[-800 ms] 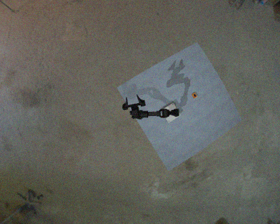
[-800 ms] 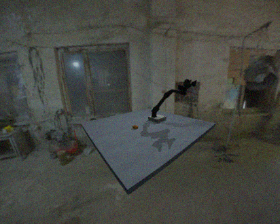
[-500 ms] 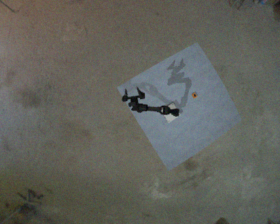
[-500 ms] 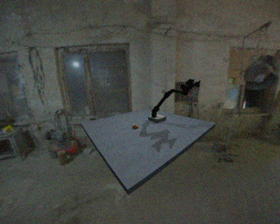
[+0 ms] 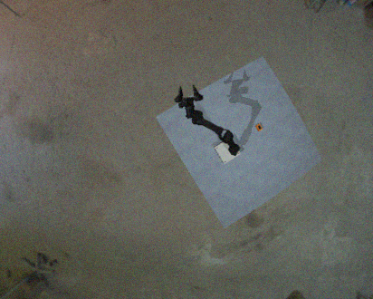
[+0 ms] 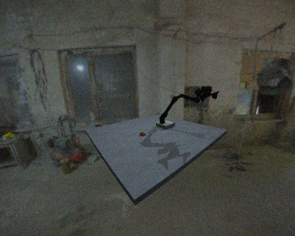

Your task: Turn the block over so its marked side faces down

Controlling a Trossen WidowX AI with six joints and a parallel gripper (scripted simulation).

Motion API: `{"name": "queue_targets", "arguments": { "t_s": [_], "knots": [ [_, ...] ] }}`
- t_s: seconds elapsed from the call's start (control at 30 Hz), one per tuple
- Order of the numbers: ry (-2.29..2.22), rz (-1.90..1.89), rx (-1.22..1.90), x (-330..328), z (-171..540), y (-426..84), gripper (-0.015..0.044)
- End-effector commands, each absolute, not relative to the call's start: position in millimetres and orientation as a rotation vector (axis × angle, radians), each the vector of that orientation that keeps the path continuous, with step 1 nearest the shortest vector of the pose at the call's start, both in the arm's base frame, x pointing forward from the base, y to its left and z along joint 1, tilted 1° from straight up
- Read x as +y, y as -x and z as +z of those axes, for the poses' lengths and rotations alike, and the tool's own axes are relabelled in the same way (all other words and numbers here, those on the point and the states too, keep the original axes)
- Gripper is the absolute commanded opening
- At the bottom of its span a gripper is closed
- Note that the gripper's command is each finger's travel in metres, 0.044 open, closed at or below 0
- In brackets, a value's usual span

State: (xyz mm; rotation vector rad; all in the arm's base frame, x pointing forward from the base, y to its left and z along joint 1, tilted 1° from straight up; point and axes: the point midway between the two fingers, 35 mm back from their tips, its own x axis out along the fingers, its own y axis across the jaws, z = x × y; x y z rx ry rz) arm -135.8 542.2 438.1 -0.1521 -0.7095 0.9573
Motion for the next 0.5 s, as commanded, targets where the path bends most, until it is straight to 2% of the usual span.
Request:
{"name": "queue_targets", "arguments": {
  "t_s": [0.0, 0.23, 0.47],
  "knots": [
    [0.241, 0.955, -0.680, 564, 422, 89, 0.0440],
    [0.403, 0.940, -0.564, 588, 385, -15, 0.0440],
    [0.538, 0.894, -0.376, 581, 341, -132, 0.0440]
  ]
}}
